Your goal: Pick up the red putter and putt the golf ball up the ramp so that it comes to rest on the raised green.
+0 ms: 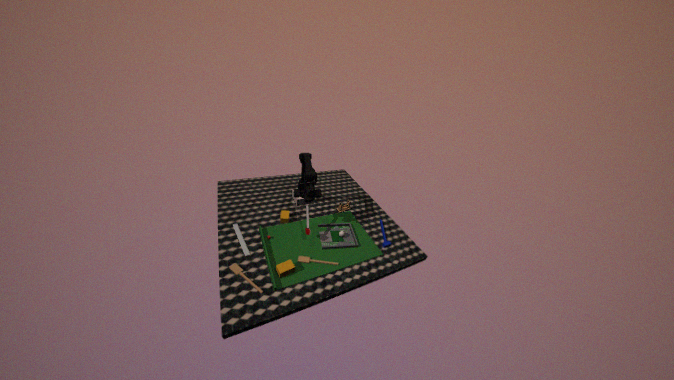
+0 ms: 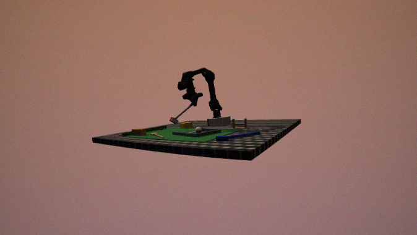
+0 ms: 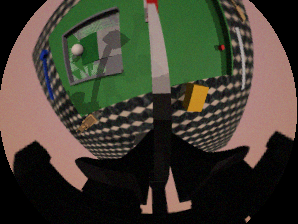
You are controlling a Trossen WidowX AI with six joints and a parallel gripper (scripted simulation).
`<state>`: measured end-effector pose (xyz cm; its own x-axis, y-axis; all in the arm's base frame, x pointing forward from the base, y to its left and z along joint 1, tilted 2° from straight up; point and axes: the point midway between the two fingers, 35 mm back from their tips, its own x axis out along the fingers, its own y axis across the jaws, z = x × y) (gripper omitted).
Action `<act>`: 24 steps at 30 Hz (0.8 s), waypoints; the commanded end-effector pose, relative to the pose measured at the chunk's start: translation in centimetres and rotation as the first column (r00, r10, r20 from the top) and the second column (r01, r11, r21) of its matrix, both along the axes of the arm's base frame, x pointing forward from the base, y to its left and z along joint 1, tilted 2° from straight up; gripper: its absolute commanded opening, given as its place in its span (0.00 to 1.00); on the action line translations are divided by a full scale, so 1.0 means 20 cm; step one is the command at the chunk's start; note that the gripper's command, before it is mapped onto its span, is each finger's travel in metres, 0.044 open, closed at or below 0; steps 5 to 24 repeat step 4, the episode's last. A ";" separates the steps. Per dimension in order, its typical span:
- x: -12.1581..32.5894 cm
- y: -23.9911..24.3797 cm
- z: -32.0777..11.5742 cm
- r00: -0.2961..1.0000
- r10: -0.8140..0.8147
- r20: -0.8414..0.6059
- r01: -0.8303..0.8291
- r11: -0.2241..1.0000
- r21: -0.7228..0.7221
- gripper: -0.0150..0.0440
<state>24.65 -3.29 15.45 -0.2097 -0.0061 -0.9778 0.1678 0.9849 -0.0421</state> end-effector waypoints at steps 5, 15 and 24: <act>0.00 0.00 0.00 1.000 0.000 0.004 0.000 1.000 0.000 0.25; 0.00 0.00 0.00 1.000 0.000 0.004 0.000 1.000 0.000 0.25; 0.00 0.00 0.00 1.000 0.000 0.004 0.000 1.000 0.000 0.25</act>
